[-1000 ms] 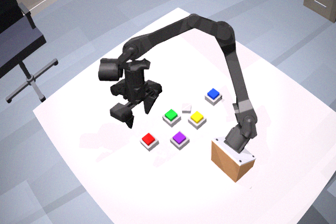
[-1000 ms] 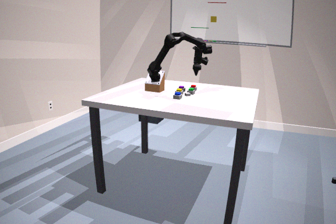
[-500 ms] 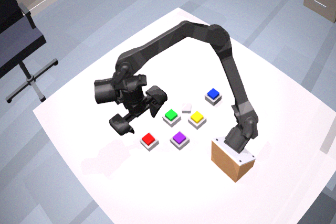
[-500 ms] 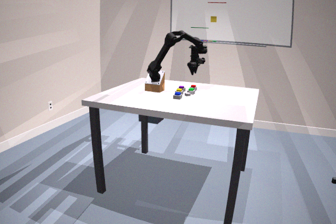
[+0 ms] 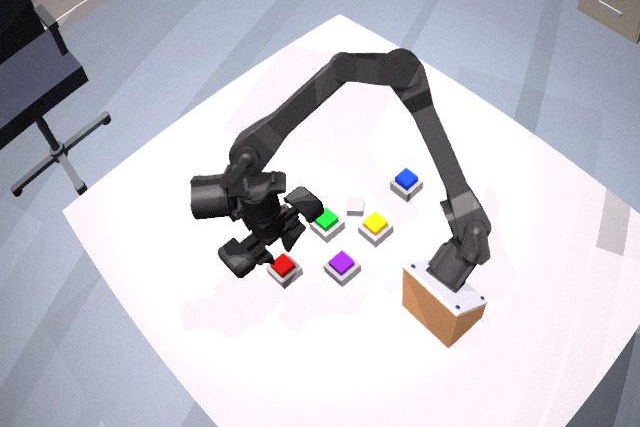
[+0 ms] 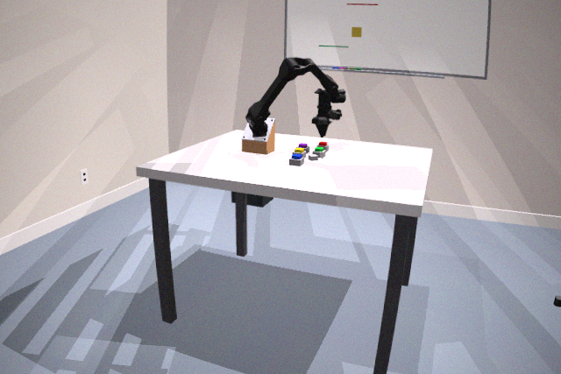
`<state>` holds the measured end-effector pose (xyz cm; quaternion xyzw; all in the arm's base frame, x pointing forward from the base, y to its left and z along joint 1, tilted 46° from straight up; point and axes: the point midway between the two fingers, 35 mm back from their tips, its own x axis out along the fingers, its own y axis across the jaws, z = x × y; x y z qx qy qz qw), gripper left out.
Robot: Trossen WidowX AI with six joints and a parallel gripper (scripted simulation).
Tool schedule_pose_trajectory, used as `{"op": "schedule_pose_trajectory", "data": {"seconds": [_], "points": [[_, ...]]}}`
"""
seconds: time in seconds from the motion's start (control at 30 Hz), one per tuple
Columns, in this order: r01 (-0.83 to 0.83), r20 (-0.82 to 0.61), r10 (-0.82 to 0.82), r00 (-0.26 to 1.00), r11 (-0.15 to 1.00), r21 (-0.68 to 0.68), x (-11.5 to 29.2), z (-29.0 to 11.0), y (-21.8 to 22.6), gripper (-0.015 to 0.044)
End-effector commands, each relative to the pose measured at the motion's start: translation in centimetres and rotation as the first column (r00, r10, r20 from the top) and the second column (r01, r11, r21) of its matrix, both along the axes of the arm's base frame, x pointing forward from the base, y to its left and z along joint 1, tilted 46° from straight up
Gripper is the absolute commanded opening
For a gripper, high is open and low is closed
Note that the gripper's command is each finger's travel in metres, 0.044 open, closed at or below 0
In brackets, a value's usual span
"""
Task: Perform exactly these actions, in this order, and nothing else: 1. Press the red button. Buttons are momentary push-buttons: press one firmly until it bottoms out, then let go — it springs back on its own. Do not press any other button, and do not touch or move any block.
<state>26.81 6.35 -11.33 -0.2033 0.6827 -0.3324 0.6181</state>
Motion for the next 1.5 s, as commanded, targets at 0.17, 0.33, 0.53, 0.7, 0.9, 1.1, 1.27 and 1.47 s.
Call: {"op": "schedule_pose_trajectory", "data": {"seconds": [0.17,0.33,0.53,0.7,0.9,1.1,1.27,1.47], "points": [[-0.009,0.004,0.009,1.0,1.0,-0.001,0.1,0.0,-0.1,0.002],[-0.009,0.004,0.009,1.0,1.0,-0.001,0.1,0.0,-0.1,0.002],[-0.009,0.004,0.009,1.0,1.0,-0.001,0.0,-0.5,-0.6,0.002],[-0.009,0.005,0.009,1.0,1.0,-0.002,-0.1,-1.1,-1.2,0.002],[-0.009,0.005,0.009,1.0,1.0,-0.002,-0.3,-1.8,-1.8,0.002],[-0.009,0.005,0.009,1.0,1.0,-0.003,-0.4,-2.4,-2.4,0.002],[-0.009,0.005,0.009,1.0,1.0,-0.003,-0.4,-2.4,-2.5,0.002],[-0.009,0.005,0.009,1.0,1.0,-0.003,-0.4,-2.4,-2.5,0.002]]}}
